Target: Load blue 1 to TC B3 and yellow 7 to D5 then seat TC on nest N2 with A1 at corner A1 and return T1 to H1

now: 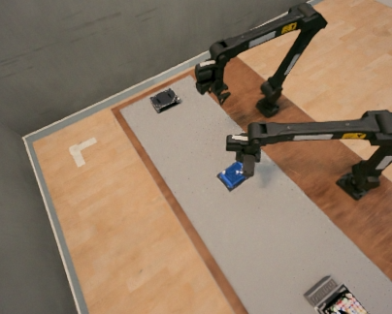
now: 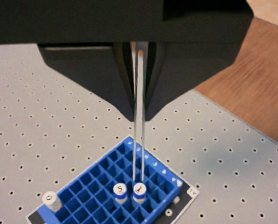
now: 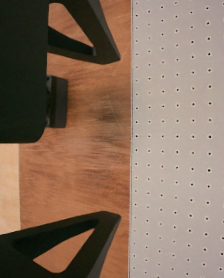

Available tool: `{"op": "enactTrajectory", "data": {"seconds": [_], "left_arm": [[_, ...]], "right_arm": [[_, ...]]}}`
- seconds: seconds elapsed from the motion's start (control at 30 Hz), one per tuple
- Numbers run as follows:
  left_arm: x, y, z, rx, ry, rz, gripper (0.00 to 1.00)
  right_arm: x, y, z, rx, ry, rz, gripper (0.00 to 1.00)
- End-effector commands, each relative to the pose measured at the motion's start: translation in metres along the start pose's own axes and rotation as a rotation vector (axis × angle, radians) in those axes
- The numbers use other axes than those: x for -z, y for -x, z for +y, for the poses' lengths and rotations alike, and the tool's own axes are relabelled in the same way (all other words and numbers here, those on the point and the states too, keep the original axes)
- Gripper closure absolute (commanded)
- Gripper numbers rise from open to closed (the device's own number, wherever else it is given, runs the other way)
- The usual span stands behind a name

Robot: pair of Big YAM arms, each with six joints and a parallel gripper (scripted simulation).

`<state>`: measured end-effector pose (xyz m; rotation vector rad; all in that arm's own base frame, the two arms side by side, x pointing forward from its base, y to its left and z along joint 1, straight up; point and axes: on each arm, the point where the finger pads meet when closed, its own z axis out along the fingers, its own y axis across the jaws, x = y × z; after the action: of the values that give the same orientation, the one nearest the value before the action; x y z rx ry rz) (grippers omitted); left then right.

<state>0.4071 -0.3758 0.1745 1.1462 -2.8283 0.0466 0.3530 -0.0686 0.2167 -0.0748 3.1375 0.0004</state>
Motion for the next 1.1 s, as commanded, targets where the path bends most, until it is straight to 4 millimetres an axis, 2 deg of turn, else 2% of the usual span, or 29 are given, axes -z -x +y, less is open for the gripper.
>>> {"op": "enactTrajectory", "data": {"seconds": [0.0, 1.07], "left_arm": [[0.0073, 0.0083, 0.0009, 0.005, -0.028, 0.000, 0.93], [-0.0005, 0.0095, 0.0017, 0.005, -0.024, 0.000, 0.93]], "right_arm": [[0.0121, 0.0085, -0.0013, -0.013, -0.008, -0.032, 0.00], [0.0121, 0.0085, -0.0013, -0.013, -0.008, -0.032, 0.00]]}}
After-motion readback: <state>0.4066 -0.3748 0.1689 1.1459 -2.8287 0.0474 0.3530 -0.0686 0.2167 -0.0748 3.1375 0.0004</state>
